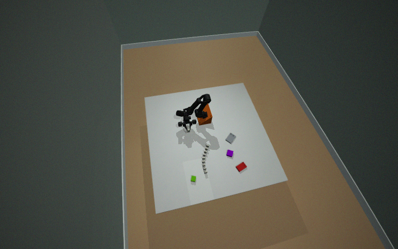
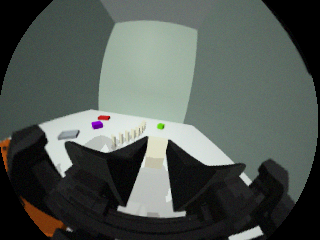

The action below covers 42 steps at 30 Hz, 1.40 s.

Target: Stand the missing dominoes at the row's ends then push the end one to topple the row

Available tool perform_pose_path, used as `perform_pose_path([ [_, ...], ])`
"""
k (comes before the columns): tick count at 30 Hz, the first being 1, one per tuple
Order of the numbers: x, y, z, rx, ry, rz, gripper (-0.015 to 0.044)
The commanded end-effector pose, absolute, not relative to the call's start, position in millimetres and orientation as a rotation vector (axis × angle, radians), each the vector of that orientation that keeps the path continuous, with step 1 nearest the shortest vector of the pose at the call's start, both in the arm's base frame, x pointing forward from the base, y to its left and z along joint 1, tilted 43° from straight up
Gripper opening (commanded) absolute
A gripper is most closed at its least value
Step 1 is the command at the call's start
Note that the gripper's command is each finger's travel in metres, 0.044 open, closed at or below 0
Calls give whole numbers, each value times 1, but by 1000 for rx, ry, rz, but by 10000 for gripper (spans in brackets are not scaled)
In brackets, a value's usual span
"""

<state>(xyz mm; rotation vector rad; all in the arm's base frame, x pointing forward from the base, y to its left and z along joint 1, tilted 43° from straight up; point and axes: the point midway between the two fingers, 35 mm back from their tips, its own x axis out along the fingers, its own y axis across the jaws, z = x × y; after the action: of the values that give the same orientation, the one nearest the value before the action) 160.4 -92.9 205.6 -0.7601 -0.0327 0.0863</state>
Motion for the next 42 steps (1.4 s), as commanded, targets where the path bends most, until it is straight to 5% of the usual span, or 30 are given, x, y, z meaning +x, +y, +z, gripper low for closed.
perform_pose_path([
  [1,160,-92,206,-768,-37,92,107],
  [42,167,-145,179,-732,-9,52,107],
])
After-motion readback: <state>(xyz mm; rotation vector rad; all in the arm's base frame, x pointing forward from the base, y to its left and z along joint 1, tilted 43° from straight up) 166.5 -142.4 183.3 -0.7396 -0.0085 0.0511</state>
